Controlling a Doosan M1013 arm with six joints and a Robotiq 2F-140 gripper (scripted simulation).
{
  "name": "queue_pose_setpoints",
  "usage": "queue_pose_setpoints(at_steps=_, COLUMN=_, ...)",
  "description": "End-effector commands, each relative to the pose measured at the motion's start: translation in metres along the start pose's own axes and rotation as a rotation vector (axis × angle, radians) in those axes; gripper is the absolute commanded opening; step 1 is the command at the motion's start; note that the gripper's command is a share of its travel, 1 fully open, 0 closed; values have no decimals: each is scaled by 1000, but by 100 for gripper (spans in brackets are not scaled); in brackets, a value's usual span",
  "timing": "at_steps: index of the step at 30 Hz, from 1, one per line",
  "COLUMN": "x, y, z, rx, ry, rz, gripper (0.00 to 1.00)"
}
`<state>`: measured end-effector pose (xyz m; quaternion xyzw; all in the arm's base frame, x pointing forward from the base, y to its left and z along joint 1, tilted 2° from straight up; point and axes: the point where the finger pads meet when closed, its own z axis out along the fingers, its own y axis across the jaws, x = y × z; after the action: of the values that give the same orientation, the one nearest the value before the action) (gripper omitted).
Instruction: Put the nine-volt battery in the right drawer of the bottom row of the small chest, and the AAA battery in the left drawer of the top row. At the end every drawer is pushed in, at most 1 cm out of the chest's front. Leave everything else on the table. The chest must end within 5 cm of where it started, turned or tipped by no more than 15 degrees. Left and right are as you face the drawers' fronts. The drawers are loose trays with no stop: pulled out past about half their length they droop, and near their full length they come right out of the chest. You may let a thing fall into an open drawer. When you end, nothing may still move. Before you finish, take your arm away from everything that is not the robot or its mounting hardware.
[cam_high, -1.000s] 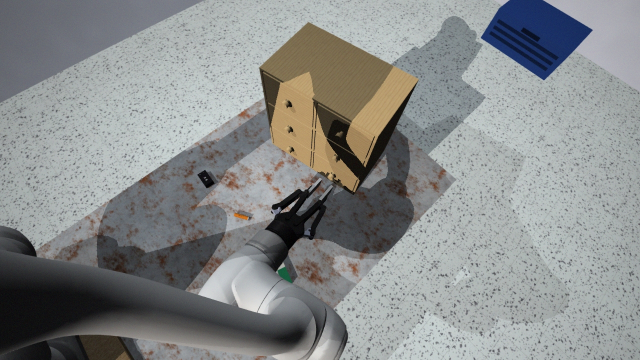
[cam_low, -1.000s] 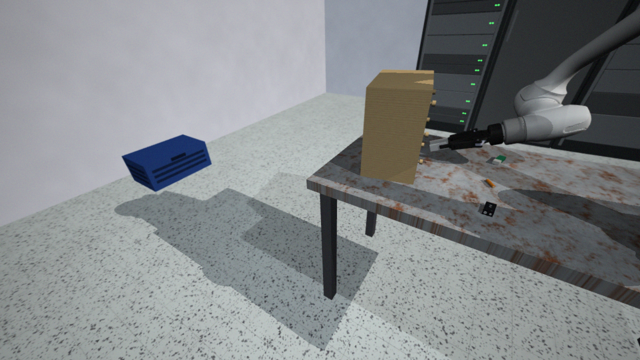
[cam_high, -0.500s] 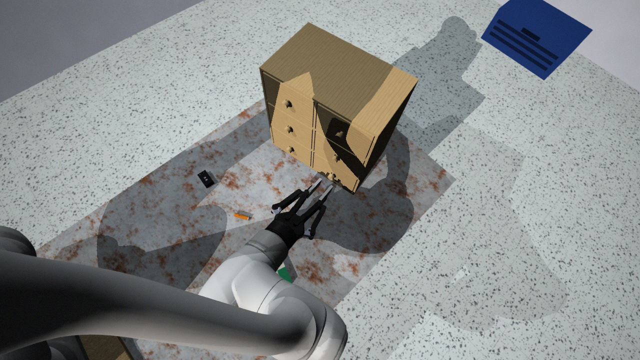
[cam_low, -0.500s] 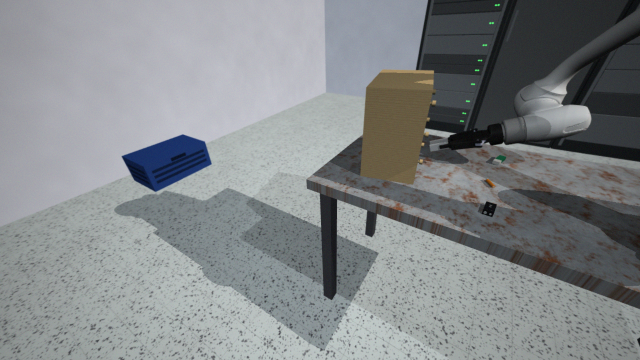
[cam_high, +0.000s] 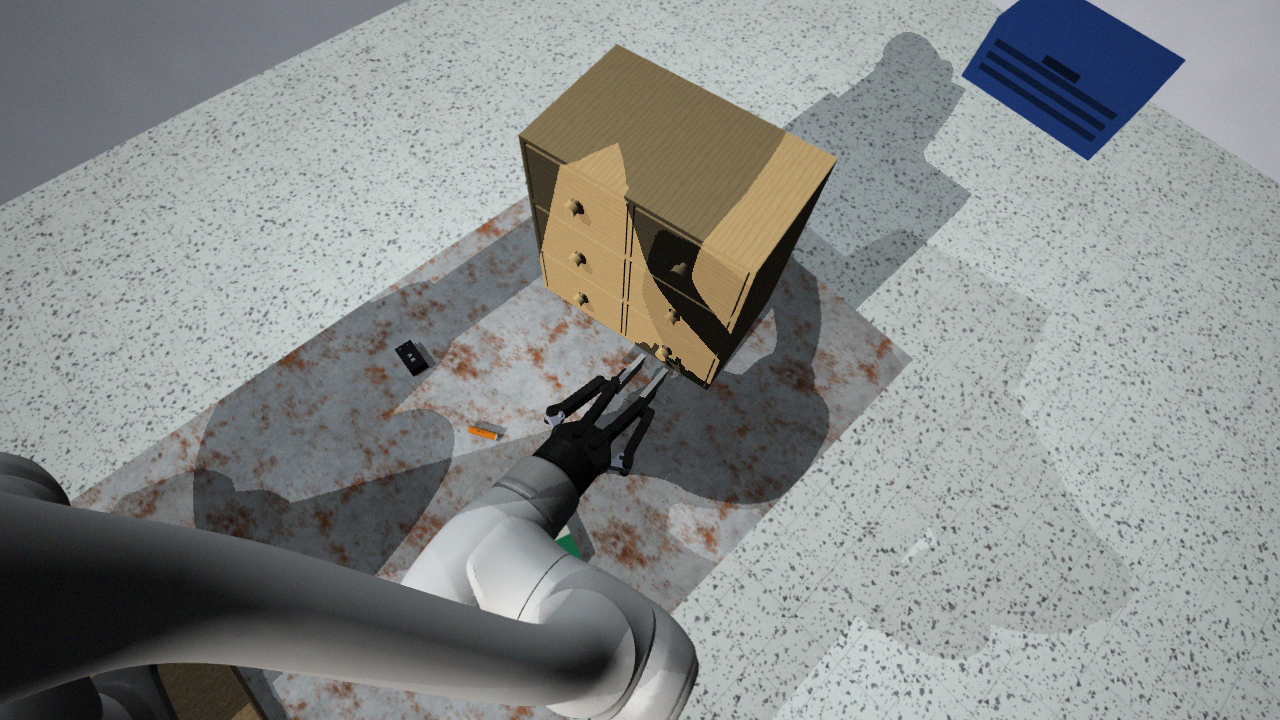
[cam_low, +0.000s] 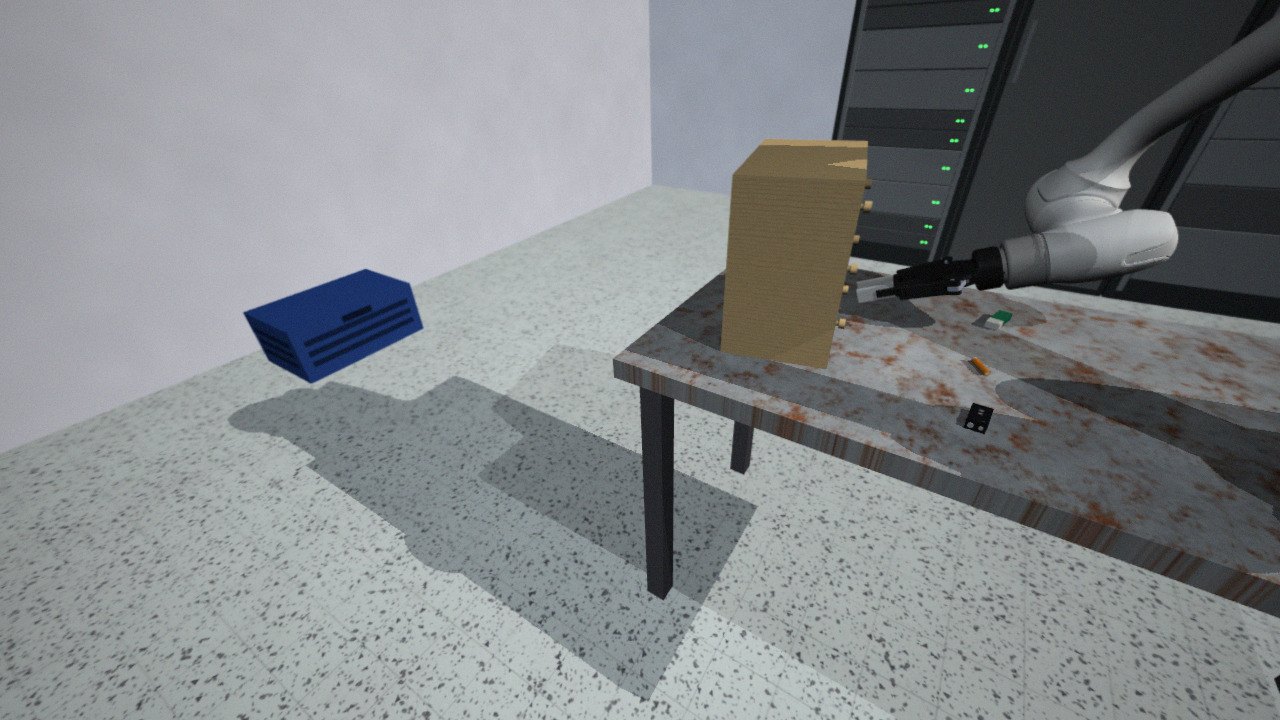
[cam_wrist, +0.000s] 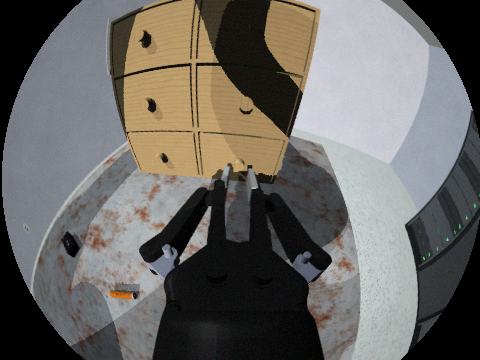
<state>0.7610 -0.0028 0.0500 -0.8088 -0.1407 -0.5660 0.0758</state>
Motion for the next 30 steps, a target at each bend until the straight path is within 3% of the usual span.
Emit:
queue_pose_setpoints(at_steps=1, x=2, y=0, z=4, rx=0, ry=0, rz=0, gripper=20)
queue_pose_setpoints(at_steps=18, x=10, y=0, z=26, rx=0, ry=0, rz=0, gripper=20)
queue_pose_setpoints(at_steps=30, x=11, y=0, z=28, rx=0, ry=0, rz=0, gripper=20)
